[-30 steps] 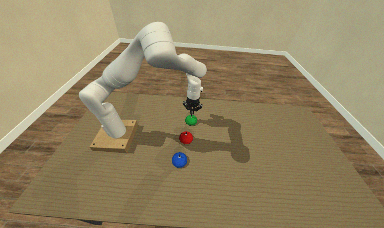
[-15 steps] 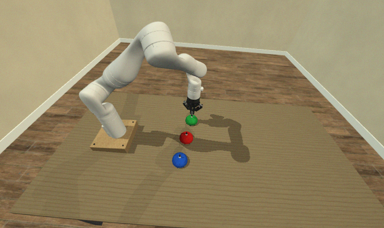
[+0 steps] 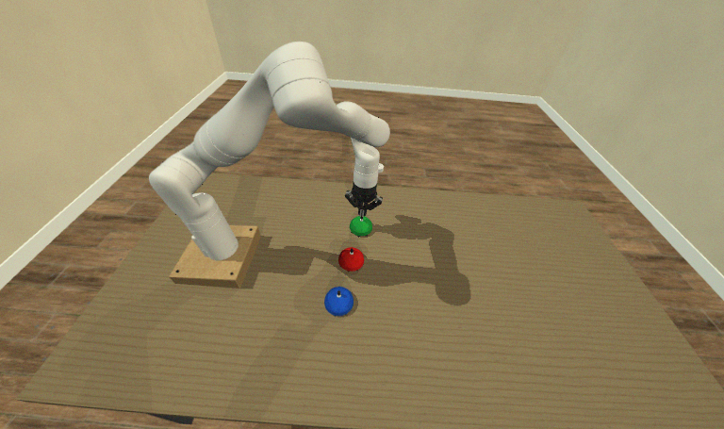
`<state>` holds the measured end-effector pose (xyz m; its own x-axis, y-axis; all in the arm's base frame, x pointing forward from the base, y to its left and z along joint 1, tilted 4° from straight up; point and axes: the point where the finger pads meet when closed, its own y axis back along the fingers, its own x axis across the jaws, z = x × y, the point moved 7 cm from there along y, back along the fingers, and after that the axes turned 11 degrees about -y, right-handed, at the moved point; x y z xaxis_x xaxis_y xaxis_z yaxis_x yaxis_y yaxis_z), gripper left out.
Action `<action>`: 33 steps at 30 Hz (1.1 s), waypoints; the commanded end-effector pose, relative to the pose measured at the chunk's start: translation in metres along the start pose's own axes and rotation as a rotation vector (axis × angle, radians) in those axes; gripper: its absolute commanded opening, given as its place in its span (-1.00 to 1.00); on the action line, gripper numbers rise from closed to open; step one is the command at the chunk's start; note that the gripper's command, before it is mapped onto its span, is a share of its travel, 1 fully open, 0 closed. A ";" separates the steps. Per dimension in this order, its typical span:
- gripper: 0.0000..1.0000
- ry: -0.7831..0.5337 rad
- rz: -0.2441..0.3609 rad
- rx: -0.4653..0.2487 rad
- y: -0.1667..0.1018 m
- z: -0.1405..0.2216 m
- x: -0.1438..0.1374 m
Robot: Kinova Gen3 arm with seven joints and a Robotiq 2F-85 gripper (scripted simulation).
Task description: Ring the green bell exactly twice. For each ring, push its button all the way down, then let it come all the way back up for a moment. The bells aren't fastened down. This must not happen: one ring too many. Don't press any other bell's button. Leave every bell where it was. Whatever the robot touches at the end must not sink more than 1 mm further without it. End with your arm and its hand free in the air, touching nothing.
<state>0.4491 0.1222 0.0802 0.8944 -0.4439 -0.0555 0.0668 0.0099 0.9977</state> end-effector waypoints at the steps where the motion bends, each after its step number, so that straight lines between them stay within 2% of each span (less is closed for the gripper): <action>1: -1.00 0.001 0.000 0.000 -0.002 0.000 0.000; 33: -1.00 0.001 0.000 0.000 -0.007 0.000 0.000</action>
<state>0.4490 0.1219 0.0736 0.8943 -0.4441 -0.0548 0.0663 0.0104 0.9977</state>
